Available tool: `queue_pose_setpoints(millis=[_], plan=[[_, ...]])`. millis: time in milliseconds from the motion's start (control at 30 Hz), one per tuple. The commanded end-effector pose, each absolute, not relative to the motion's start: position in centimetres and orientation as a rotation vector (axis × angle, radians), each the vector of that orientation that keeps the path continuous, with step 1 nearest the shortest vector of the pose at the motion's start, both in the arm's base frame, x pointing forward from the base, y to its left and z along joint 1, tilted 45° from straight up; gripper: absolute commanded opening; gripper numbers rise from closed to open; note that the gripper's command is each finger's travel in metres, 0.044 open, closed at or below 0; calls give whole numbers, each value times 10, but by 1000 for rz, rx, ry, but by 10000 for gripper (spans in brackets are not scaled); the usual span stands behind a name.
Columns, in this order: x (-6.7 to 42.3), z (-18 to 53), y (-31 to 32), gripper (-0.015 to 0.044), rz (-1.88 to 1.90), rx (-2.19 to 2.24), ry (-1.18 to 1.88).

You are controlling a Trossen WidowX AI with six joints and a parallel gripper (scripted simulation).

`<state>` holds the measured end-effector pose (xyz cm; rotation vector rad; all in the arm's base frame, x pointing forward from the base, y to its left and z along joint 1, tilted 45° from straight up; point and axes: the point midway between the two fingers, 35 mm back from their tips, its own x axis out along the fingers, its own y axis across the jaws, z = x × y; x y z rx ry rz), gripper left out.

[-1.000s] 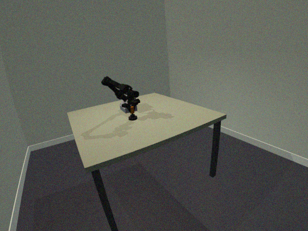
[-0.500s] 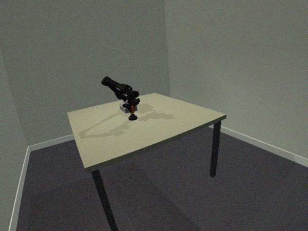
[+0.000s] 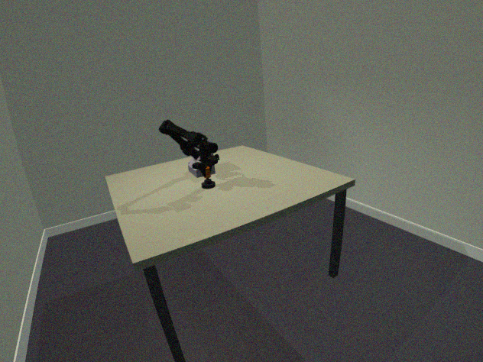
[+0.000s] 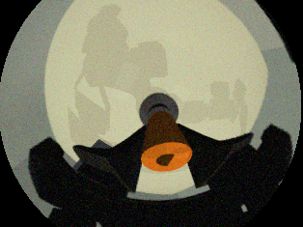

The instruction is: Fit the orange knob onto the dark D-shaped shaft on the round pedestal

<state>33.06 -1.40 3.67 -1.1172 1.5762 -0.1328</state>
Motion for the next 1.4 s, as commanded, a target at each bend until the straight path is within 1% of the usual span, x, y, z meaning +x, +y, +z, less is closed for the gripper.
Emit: queue_pose_setpoints(millis=[0, 300, 567, 1367], plan=[[331, 36, -14, 0, -131, -1122, 1576], [331, 40, -11, 0, -124, -1129, 1578], [331, 38, -13, 0, 35, -1284, 1617], [332, 40, -11, 0, 35, -1283, 1617]])
